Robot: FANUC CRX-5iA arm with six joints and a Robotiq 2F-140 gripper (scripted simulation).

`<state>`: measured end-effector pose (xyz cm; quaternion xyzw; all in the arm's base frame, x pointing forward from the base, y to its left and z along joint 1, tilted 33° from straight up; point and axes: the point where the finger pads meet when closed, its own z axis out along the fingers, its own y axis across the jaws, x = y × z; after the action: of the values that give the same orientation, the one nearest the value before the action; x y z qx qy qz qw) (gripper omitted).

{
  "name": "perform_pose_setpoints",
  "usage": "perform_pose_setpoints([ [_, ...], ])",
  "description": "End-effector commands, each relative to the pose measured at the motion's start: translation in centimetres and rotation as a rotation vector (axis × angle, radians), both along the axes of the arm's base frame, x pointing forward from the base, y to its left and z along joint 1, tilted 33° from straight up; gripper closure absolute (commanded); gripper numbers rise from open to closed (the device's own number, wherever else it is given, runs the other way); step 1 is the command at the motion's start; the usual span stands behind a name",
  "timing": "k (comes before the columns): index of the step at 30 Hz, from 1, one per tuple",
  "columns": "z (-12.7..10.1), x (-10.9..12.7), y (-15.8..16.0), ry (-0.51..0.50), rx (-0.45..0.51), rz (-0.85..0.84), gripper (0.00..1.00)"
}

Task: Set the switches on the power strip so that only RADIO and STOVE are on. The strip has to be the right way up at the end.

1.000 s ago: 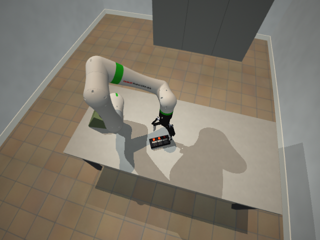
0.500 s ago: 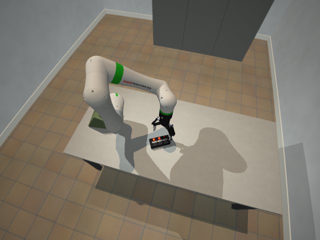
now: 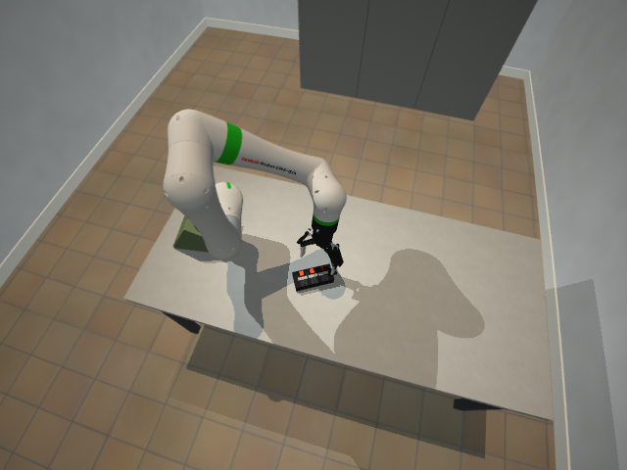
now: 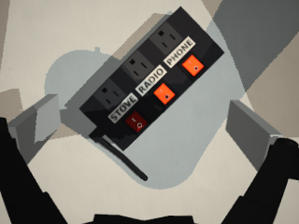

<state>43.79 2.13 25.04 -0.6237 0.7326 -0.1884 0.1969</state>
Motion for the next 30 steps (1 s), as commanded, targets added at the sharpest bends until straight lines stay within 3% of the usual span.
perform_pose_setpoints([
  [1, 0.0, 0.0, 0.0, 0.0, 0.0, 0.0, 0.0],
  [15, 0.1, -0.1, -0.1, 0.002, 0.001, 0.009, 0.0],
  [30, 2.6, -3.6, -0.7, -0.005, 0.023, 0.301, 0.0],
])
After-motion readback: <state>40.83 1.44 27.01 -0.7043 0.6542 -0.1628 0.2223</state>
